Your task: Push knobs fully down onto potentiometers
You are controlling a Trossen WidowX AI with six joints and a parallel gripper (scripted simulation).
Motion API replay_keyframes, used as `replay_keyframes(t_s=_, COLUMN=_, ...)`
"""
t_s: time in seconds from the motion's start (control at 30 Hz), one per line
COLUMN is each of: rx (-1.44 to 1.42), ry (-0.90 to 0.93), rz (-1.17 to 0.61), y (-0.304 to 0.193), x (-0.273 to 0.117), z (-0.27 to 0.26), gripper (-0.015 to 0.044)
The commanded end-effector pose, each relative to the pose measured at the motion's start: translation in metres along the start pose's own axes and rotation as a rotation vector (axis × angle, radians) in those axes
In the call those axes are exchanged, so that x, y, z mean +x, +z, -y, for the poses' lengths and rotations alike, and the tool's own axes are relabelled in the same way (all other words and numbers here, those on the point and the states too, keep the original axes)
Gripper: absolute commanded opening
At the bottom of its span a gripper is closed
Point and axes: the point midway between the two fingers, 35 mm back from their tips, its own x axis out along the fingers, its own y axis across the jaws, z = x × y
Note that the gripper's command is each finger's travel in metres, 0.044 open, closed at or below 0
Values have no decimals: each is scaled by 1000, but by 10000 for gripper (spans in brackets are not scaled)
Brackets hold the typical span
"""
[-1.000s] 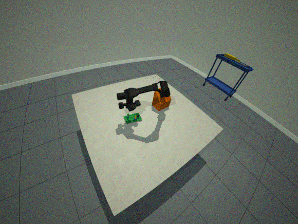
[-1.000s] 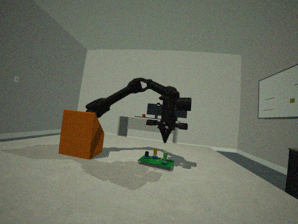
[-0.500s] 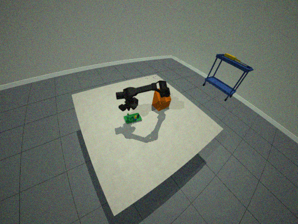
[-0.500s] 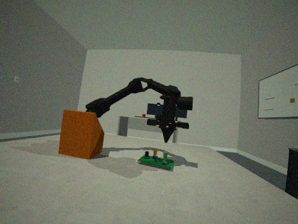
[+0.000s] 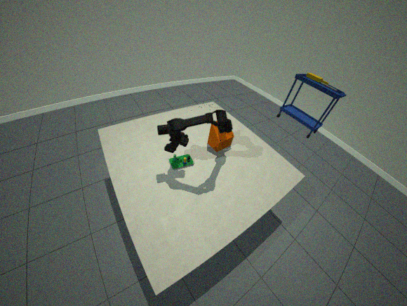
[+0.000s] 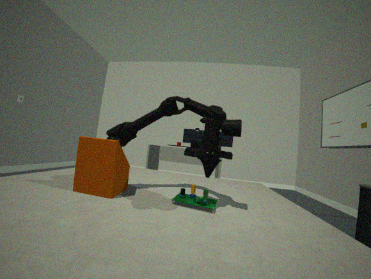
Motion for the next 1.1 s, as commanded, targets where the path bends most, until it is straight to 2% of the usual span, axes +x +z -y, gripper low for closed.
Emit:
replay_keyframes(t_s=0.0, rx=-26, ry=2, rz=-2, y=-1, x=-1, z=0, gripper=0)
replay_keyframes(t_s=0.13, rx=-26, ry=2, rz=-1, y=-1, x=19, z=0, gripper=0)
replay_keyframes(t_s=1.07, rx=-26, ry=1, rz=0, y=0, x=39, z=0, gripper=0)
